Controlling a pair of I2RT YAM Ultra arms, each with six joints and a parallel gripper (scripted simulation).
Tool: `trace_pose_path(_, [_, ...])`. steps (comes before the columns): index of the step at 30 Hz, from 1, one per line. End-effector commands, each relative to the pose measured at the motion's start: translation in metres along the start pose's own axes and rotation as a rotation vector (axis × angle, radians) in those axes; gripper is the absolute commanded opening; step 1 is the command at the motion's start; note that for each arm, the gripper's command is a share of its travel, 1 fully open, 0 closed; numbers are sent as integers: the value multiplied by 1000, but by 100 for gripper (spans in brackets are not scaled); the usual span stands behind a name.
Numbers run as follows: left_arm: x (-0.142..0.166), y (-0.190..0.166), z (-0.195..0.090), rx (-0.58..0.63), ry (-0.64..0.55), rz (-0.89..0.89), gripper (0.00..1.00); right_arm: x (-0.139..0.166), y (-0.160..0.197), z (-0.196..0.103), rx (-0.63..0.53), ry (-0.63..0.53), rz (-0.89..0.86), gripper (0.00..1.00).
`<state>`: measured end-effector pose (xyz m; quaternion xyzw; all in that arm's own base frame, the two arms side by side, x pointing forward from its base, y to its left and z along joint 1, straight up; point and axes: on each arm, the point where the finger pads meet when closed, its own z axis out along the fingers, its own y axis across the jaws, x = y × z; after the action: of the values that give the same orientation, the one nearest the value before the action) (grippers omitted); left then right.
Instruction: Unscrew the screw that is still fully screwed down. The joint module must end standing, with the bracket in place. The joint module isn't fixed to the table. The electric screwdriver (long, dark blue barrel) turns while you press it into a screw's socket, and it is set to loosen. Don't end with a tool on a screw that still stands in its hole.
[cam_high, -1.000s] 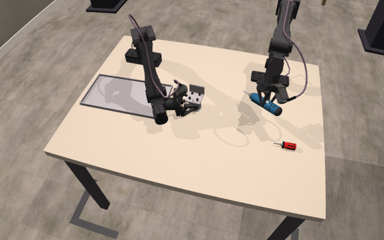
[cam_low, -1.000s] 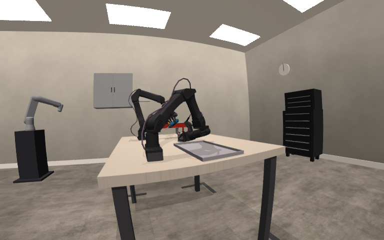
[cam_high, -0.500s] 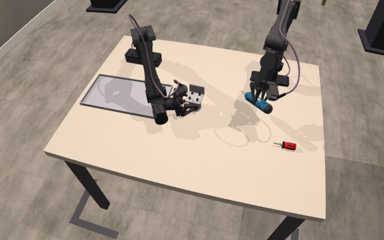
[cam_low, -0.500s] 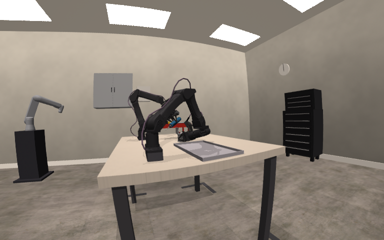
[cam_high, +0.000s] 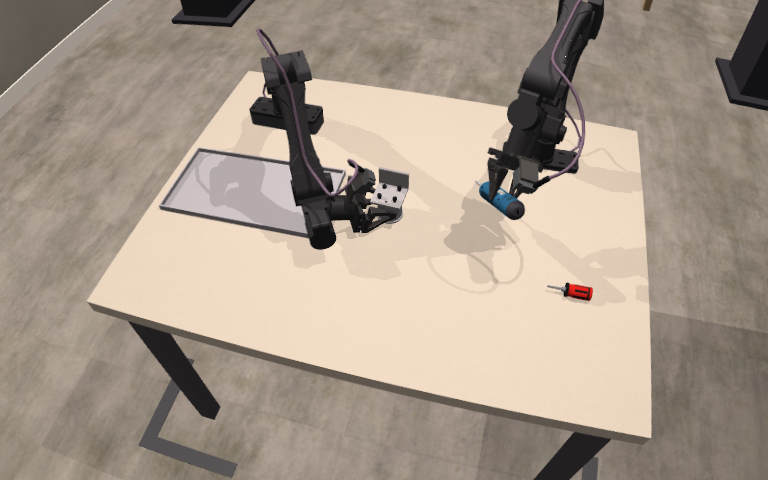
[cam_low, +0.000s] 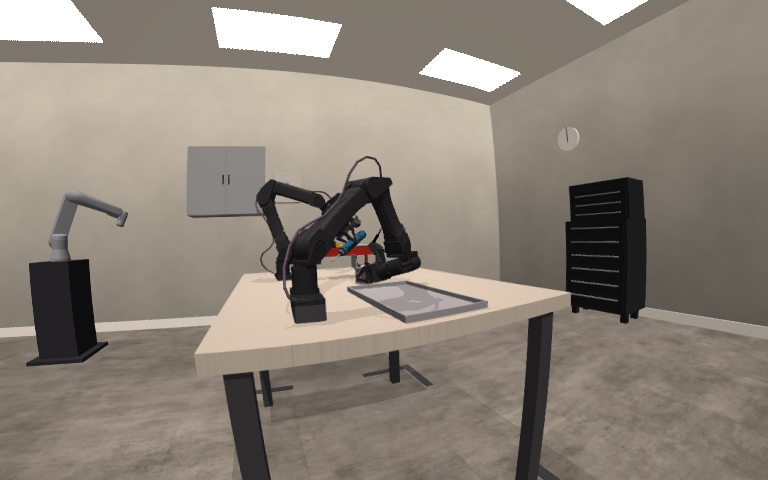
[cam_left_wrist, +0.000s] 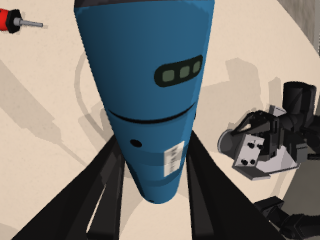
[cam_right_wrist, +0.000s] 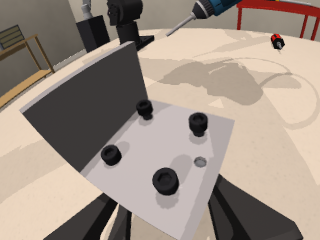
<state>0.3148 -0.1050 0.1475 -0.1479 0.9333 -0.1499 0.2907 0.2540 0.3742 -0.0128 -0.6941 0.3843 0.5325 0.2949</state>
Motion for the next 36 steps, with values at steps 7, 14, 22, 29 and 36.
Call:
trace_pose_path(7, [-31, -57, -24, 187, -176, 145, 42, -12, -5, 2, -8, -31, -26, 59])
trace_pose_path(14, [-13, -61, -21, 215, -174, 207, 42, -12, -5, 2, -8, -31, -26, 59])
trace_pose_path(22, [-9, -94, -36, 321, -241, 329, 42, -12, -5, 2, -8, -31, -26, 59])
trace_pose_path(29, [-2, -96, -36, 331, -249, 356, 42, -12, -5, 2, -8, -31, -26, 59])
trace_pose_path(36, [9, -121, -50, 421, -301, 455, 42, -12, -5, 2, -8, -31, -26, 59])
